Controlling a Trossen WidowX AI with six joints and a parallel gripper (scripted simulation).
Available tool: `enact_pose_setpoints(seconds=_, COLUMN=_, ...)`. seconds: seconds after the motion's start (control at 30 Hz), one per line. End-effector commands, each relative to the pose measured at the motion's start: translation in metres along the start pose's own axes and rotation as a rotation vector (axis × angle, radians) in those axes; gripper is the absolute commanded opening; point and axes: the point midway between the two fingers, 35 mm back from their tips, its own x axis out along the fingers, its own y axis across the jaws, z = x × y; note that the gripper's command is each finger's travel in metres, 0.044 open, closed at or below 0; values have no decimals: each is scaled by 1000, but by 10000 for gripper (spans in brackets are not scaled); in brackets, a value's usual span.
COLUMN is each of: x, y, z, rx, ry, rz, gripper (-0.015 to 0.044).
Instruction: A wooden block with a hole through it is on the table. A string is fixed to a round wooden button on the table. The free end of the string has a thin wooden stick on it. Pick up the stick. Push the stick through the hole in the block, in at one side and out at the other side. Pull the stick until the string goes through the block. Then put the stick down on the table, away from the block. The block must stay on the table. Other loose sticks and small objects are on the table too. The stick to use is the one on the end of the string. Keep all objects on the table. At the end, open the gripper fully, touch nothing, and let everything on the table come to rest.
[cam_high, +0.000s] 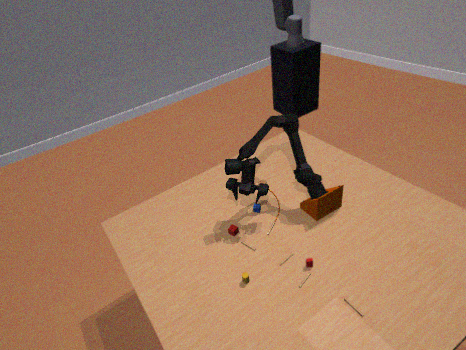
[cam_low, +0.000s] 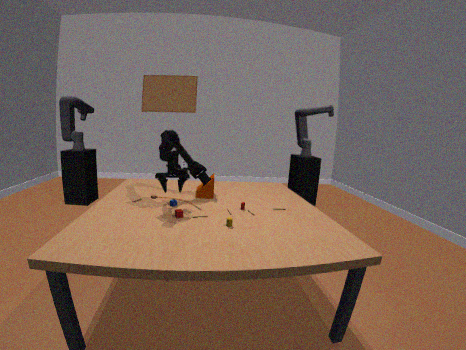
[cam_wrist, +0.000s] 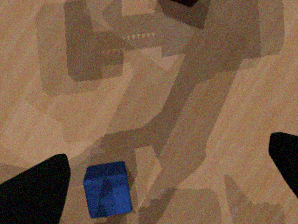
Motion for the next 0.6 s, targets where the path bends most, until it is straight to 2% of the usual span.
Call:
enact_pose_setpoints(seconds=0.0, x=16, y=24, z=-46, rx=-81, ry=164, rz=106, gripper=440)
enact_pose_setpoints(seconds=0.53, x=18, y=29, z=-53, rx=-93, ry=189, rz=128, gripper=440)
enact_pose_setpoints(seconds=0.57, x=18, y=29, z=-53, rx=-93, ry=189, rz=128, gripper=414)
